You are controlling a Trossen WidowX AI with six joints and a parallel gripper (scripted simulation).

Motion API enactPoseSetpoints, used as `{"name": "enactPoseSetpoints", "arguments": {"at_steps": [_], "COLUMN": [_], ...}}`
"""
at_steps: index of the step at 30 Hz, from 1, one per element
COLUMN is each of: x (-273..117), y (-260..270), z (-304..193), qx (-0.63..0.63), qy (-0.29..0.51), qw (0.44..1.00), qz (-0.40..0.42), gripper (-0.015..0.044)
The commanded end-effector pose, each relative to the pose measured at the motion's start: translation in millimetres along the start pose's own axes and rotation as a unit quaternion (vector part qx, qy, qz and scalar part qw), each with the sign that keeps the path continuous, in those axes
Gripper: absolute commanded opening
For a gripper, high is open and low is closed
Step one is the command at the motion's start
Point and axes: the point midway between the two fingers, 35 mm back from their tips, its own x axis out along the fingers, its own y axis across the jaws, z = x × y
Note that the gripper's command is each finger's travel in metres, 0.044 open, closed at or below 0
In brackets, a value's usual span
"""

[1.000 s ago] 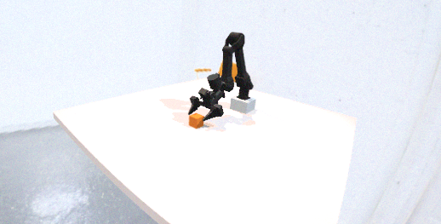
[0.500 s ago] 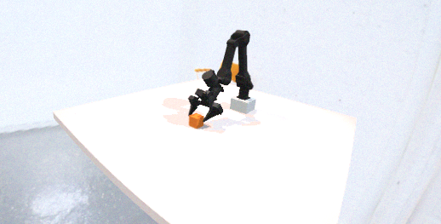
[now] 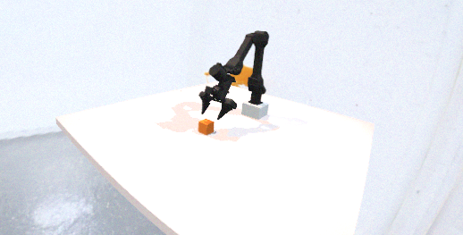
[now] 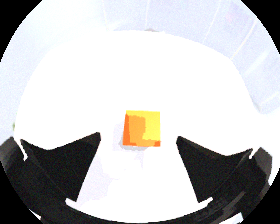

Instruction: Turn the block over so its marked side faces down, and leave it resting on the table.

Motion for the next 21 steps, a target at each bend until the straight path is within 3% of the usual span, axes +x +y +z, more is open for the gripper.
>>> {"name": "enactPoseSetpoints", "arguments": {"at_steps": [1, 7, 21], "x": [-28, -27, -22], "y": [-1, -1, -2], "z": [11, 13, 55], "qx": [-0.007, -0.007, -0.003], "qy": [0.027, 0.037, 0.248], "qw": [1.0, 0.999, 0.969], "qz": [-0.008, -0.008, -0.009], "gripper": [0.044, 0.044, 0.044]}}
